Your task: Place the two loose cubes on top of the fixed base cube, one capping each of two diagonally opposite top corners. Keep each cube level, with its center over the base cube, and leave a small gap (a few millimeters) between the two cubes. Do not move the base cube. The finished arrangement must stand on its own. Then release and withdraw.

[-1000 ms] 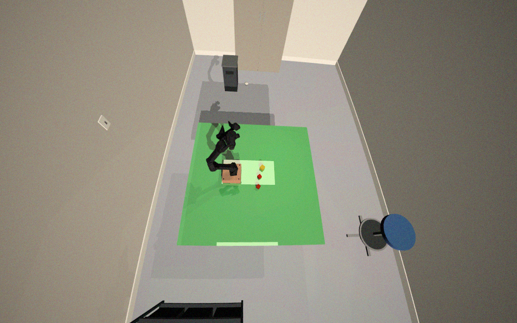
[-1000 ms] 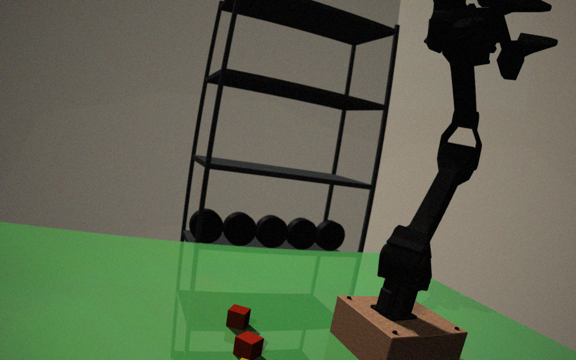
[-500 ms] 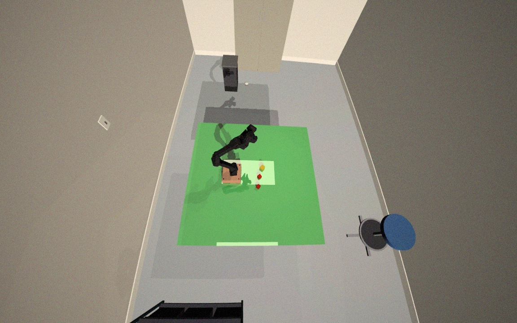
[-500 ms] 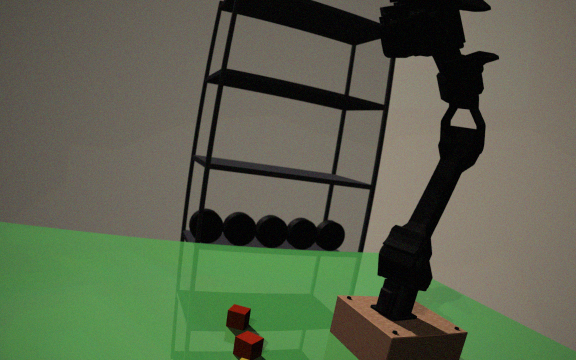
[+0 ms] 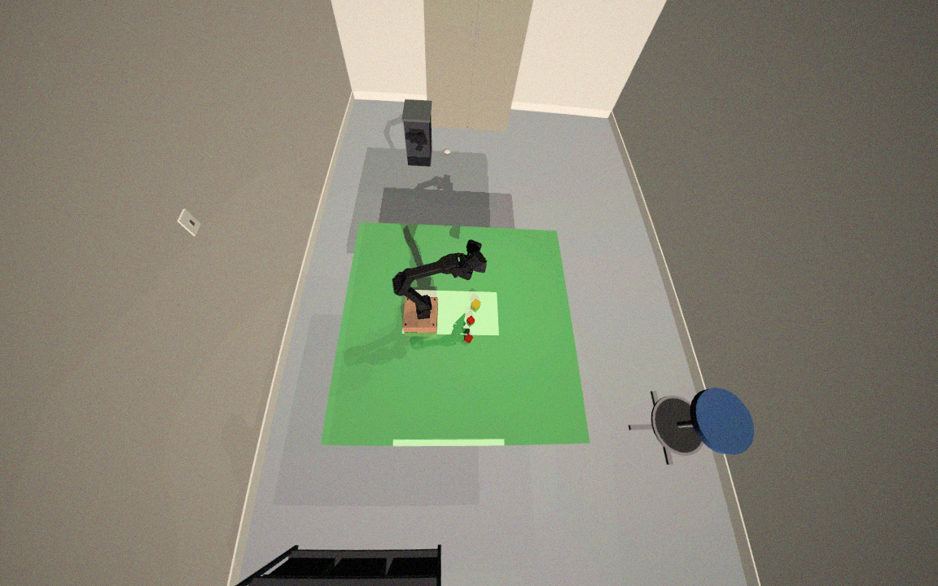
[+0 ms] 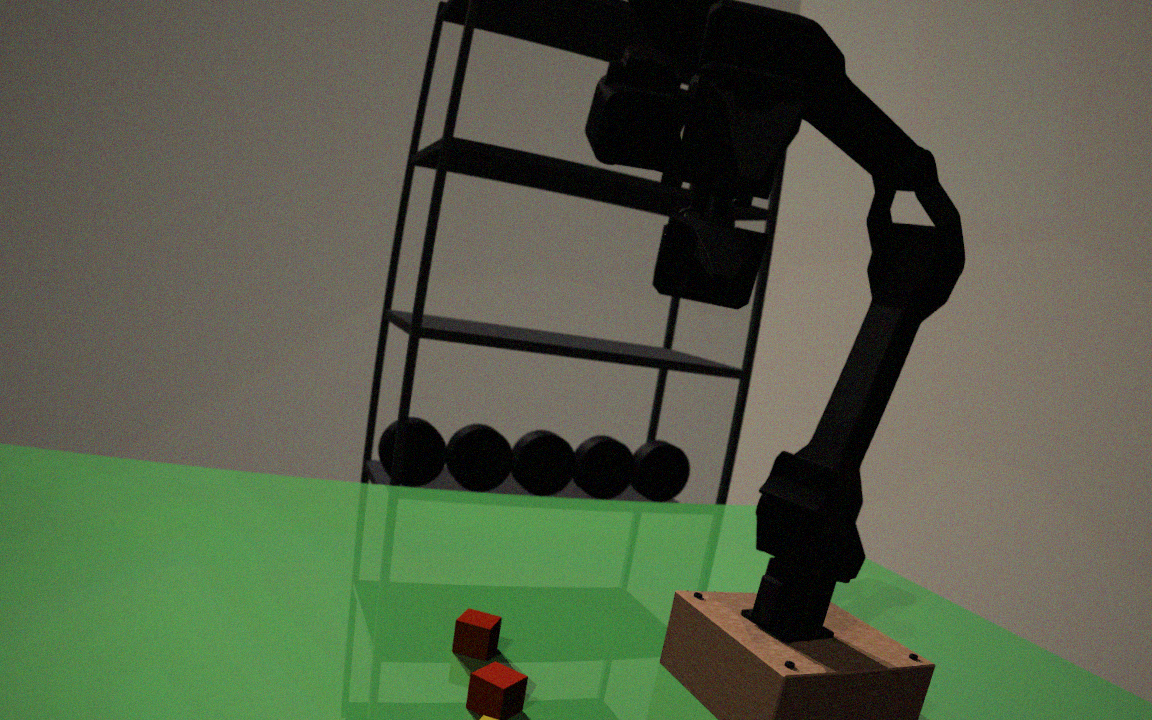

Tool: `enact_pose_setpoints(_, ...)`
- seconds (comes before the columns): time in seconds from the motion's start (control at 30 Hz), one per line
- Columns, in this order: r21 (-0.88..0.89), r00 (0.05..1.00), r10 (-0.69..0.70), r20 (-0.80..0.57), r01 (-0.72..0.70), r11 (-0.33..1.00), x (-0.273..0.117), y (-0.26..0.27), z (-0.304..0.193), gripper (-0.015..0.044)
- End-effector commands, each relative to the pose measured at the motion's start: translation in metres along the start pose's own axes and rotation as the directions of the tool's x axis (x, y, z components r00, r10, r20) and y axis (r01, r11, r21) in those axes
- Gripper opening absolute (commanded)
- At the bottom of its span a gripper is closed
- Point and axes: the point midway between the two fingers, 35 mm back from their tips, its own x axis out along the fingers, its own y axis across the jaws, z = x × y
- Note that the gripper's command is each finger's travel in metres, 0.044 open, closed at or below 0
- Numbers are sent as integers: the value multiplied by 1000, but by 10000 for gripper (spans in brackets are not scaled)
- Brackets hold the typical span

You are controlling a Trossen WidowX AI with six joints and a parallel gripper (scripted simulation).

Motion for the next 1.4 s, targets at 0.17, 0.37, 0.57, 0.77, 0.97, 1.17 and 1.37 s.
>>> enact_pose_setpoints(0.17,-346,929,-357,101,369,862,29,-106,62,265)
enact_pose_setpoints(0.37,-529,838,-537,100,501,684,30,-164,80,265)
enact_pose_setpoints(0.57,-703,720,-692,62,523,482,25,-220,89,265)
enact_pose_setpoints(0.77,-856,579,-815,-5,418,303,13,-273,88,265)
enact_pose_setpoints(0.97,-876,557,-830,-17,392,281,11,-280,87,265)
enact_pose_setpoints(1.17,-876,557,-830,-17,392,281,11,-280,87,265)
enact_pose_setpoints(1.37,-876,557,-830,-17,392,281,24,-299,88,265)
